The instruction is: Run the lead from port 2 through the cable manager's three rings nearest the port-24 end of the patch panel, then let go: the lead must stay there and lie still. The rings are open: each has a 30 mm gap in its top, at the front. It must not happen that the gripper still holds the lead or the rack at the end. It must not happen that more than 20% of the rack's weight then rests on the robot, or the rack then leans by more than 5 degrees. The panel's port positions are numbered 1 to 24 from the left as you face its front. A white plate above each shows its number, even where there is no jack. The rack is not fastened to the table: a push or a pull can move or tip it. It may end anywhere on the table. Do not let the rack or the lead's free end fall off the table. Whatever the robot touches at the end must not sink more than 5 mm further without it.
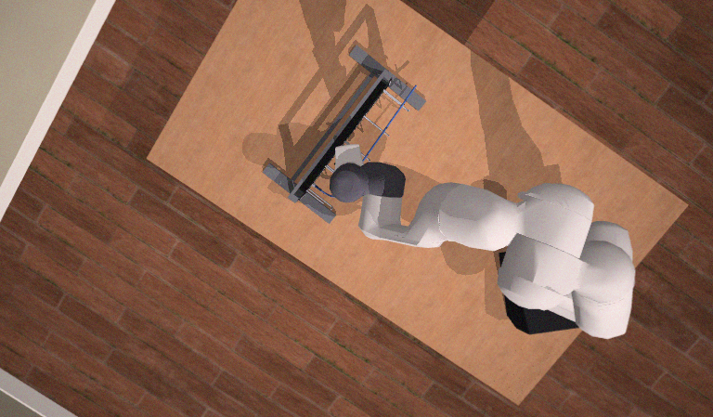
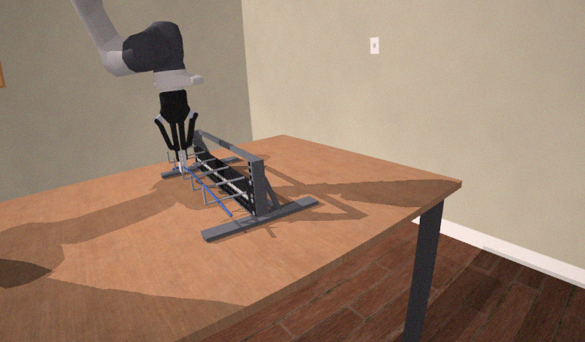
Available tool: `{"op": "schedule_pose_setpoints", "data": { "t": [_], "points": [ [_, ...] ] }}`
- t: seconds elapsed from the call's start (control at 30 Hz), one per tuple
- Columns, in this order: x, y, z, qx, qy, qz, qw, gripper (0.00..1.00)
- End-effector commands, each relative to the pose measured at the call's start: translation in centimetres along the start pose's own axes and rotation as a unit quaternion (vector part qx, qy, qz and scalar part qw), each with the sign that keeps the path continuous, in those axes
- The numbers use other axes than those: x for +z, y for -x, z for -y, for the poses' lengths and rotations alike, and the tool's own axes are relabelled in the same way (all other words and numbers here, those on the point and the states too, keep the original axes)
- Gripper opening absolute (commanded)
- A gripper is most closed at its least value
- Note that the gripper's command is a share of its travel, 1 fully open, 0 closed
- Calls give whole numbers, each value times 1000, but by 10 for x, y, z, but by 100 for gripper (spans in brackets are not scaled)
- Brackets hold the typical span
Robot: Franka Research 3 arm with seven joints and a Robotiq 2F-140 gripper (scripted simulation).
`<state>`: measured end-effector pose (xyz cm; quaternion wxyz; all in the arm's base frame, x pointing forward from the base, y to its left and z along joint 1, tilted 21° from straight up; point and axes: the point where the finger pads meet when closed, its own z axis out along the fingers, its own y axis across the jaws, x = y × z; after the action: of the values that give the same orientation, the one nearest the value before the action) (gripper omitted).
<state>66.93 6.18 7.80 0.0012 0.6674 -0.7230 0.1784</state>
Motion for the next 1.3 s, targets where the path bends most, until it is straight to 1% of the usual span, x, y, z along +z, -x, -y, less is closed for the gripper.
{"op": "schedule_pose_setpoints", "data": {
  "t": [0.0, 0.4, 1.03, 1.27],
  "points": [
    [1, 2, 3, -1, -3, 3, 1000, 0],
    [6, 2, 3, -1, -3, 3, 1000, 0],
    [6, 2, 3, -1, -3, 3, 1000, 0],
    [6, 2, 8, -1, -3, 3, 1000, 0]
  ]
}}
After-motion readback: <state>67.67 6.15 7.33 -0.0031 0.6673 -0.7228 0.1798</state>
